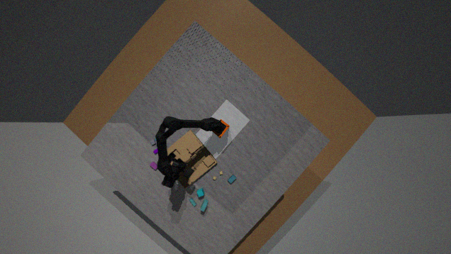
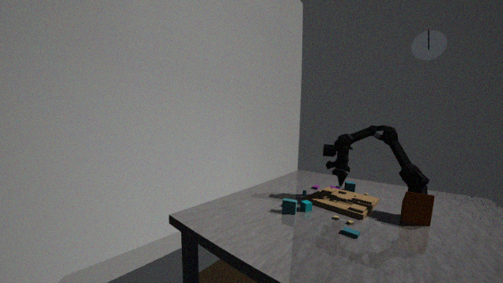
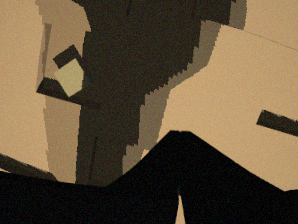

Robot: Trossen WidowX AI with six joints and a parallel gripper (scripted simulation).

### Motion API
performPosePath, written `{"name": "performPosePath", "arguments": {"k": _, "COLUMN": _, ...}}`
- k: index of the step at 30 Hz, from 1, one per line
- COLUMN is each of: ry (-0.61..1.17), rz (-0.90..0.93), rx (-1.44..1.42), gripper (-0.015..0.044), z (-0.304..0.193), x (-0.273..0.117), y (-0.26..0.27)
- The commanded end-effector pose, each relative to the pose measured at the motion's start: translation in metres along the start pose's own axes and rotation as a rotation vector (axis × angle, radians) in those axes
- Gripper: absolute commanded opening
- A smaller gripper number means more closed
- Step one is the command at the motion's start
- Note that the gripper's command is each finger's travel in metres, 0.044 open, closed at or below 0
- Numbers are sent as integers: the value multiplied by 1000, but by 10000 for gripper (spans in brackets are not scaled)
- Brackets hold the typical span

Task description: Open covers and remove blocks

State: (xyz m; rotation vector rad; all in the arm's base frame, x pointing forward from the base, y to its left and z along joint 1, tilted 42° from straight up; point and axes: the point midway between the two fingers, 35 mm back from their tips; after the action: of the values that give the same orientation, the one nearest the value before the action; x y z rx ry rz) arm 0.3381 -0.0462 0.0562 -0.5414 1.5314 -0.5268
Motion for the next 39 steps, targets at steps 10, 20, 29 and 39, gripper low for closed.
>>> {"name": "performPosePath", "arguments": {"k": 10, "ry": 8, "rz": -37, "rx": -559, "gripper": 0, "z": 10, "x": 2, "y": 71}}
{"name": "performPosePath", "arguments": {"k": 20, "ry": 8, "rz": -38, "rx": -566, "gripper": 0, "z": 12, "x": 17, "y": 71}}
{"name": "performPosePath", "arguments": {"k": 29, "ry": 8, "rz": -40, "rx": -566, "gripper": 0, "z": 12, "x": 52, "y": 68}}
{"name": "performPosePath", "arguments": {"k": 39, "ry": 9, "rz": -40, "rx": -566, "gripper": 0, "z": 13, "x": 59, "y": 68}}
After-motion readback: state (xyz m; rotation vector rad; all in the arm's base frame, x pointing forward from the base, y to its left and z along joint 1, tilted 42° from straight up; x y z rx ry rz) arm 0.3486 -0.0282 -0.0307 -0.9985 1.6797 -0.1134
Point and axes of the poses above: the point midway between the two fingers, 35 mm back from their tips, its own x axis out along the fingers, its own y axis across the jaws, z = x × y, and after that the axes turned 5 degrees about -x, right-handed
